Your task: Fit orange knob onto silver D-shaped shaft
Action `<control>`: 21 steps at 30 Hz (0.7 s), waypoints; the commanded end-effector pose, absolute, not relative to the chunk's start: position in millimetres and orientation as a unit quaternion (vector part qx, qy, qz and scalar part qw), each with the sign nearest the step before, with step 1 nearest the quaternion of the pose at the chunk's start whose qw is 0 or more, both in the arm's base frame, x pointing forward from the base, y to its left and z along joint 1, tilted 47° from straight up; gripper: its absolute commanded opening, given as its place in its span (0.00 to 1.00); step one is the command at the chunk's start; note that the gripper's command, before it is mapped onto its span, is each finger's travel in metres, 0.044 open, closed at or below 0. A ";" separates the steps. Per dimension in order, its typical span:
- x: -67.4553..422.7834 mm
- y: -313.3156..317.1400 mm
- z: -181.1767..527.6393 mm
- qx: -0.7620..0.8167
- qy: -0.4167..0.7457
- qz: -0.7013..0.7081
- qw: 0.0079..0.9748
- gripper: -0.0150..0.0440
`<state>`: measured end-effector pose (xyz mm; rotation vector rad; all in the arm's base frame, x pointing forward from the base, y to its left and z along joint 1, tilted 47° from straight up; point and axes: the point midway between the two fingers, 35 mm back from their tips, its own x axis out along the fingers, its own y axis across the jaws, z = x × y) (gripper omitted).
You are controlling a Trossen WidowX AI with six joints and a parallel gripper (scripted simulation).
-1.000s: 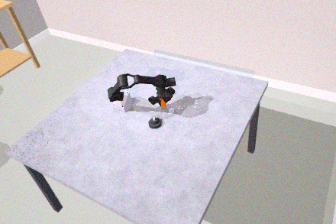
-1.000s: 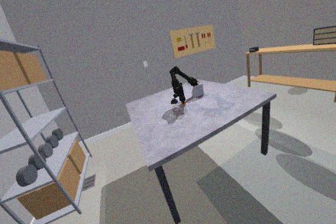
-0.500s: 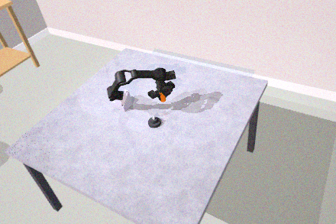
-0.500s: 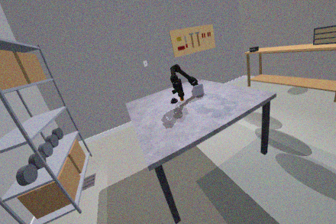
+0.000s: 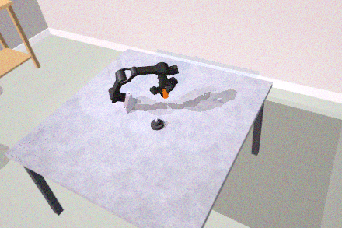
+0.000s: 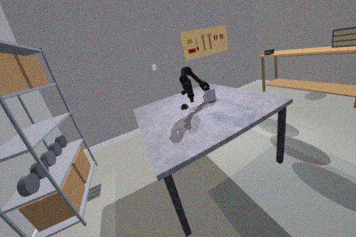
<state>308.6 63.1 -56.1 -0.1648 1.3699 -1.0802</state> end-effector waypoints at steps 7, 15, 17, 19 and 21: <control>313.9 86.4 -32.8 -0.069 0.599 -0.474 0.642 0.25; 317.7 74.0 -25.5 -0.068 0.600 -0.472 0.643 0.25; 319.2 68.3 -22.5 -0.067 0.600 -0.471 0.643 0.25; 320.5 62.6 -19.4 -0.067 0.600 -0.471 0.643 0.25; 321.7 56.8 -16.3 -0.067 0.601 -0.470 0.644 0.25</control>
